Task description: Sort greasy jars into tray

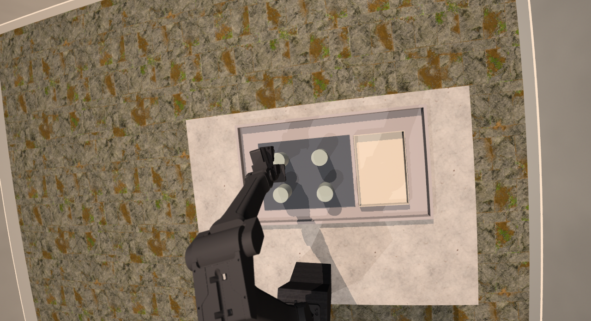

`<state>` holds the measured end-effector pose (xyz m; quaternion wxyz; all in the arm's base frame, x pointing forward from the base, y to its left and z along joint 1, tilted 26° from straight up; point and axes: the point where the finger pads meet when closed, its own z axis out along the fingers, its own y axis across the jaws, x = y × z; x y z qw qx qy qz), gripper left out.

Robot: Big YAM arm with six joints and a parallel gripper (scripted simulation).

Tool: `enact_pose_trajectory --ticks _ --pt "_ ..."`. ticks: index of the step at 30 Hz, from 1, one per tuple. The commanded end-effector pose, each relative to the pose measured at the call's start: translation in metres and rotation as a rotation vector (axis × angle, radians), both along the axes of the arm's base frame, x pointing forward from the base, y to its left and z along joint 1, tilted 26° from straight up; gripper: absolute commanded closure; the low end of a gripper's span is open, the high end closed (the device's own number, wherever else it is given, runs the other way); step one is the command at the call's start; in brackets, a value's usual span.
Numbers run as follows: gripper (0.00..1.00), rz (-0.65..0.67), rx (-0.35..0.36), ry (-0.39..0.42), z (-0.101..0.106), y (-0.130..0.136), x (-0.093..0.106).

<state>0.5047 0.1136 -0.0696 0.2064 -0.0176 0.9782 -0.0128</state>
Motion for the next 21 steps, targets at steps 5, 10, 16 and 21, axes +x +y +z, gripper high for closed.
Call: enact_pose_trajectory --ticks 5,10,16,21 --pt "1.0 -0.002 0.006 -0.033 0.0137 -0.0012 0.0179" --pt "1.0 -0.002 0.006 -0.033 0.014 -0.0012 0.0185" --pt "1.0 -0.002 0.006 -0.033 0.0143 -0.0011 0.0191" --pt "1.0 -0.002 0.006 -0.033 0.0145 -0.0011 0.0196"
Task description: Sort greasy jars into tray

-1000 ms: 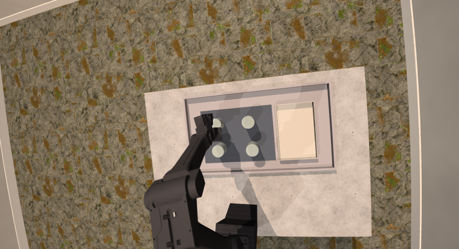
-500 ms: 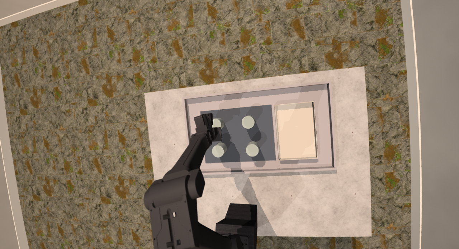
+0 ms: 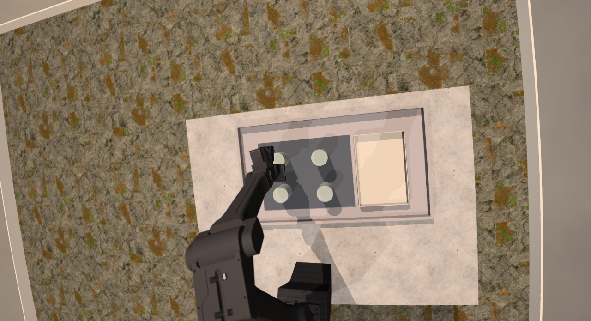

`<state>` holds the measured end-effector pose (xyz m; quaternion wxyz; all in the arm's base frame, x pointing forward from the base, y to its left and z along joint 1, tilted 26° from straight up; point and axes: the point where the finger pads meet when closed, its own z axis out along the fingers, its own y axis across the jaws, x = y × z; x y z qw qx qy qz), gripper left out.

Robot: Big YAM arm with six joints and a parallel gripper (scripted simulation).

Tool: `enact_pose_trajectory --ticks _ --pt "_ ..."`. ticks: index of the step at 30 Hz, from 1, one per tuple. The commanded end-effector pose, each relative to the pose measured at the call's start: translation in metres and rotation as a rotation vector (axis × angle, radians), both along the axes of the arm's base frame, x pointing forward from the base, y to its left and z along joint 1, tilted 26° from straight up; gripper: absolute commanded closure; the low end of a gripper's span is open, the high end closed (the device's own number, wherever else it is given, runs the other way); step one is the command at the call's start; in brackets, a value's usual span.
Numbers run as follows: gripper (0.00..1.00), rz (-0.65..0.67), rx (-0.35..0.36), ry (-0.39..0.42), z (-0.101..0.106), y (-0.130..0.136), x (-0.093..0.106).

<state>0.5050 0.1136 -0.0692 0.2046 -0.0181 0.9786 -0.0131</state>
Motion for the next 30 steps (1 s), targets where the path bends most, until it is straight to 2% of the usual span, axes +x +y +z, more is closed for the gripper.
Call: enact_pose_trajectory --ticks 1,30 --pt "1.0 -0.003 0.007 -0.037 0.0142 -0.0011 0.0194" --pt "1.0 -0.003 0.007 -0.037 0.0156 -0.001 0.0224"
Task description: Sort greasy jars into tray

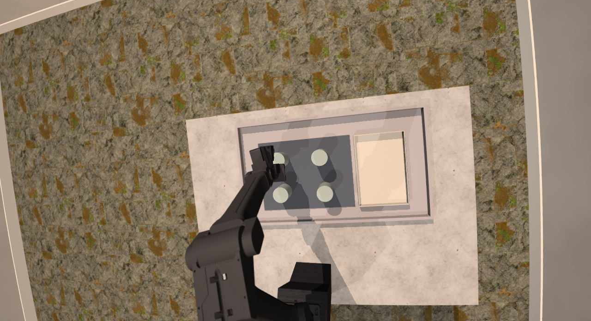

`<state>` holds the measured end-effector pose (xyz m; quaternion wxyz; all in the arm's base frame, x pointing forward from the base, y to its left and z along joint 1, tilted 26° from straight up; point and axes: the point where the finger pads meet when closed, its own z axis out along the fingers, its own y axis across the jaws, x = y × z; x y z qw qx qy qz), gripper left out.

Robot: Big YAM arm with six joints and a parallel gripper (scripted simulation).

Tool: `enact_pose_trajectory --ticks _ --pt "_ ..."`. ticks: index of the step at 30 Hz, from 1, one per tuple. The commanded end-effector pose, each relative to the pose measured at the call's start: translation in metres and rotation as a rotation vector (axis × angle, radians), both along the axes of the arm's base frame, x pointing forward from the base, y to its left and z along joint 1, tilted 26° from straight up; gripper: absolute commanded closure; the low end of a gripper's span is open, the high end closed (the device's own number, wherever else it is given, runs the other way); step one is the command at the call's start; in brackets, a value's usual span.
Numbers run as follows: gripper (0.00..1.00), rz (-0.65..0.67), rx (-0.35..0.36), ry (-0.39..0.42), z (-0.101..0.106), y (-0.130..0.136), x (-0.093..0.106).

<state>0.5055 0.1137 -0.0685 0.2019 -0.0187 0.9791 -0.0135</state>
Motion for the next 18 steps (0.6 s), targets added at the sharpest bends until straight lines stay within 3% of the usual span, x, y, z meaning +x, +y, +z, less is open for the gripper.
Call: enact_pose_trajectory --ticks 1,18 --pt "1.0 -0.004 0.008 -0.042 0.015 -0.0011 0.0221" --pt "1.0 -0.004 0.008 -0.042 0.0158 -0.001 0.0239"
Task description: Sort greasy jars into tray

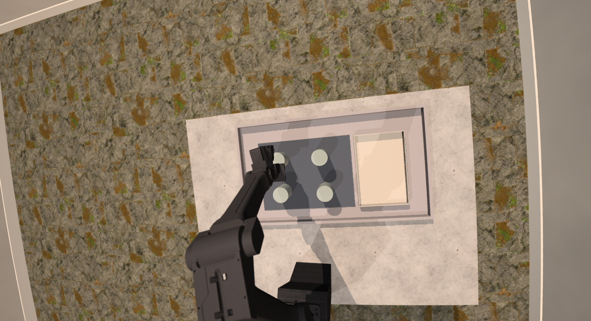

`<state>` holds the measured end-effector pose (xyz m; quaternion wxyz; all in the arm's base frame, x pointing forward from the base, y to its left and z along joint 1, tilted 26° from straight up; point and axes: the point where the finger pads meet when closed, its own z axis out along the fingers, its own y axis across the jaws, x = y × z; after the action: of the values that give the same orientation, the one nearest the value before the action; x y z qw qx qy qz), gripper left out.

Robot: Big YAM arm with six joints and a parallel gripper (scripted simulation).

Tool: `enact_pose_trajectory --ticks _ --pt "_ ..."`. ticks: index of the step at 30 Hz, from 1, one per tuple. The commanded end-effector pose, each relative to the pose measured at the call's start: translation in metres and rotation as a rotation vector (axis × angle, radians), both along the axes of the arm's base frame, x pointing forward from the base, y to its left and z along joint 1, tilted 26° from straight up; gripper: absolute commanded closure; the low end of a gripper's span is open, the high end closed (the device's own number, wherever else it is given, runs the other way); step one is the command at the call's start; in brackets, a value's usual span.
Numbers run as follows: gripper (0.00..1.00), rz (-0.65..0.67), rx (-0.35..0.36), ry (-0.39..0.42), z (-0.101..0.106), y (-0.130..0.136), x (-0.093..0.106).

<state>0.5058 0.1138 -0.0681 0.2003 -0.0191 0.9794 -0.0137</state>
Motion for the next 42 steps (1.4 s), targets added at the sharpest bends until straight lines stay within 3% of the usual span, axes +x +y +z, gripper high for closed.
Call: enact_pose_trajectory --ticks 1,42 --pt "1.0 -0.005 0.009 -0.045 0.0155 -0.001 0.0237" --pt "1.0 -0.005 0.009 -0.045 0.0176 -0.0009 0.0282"
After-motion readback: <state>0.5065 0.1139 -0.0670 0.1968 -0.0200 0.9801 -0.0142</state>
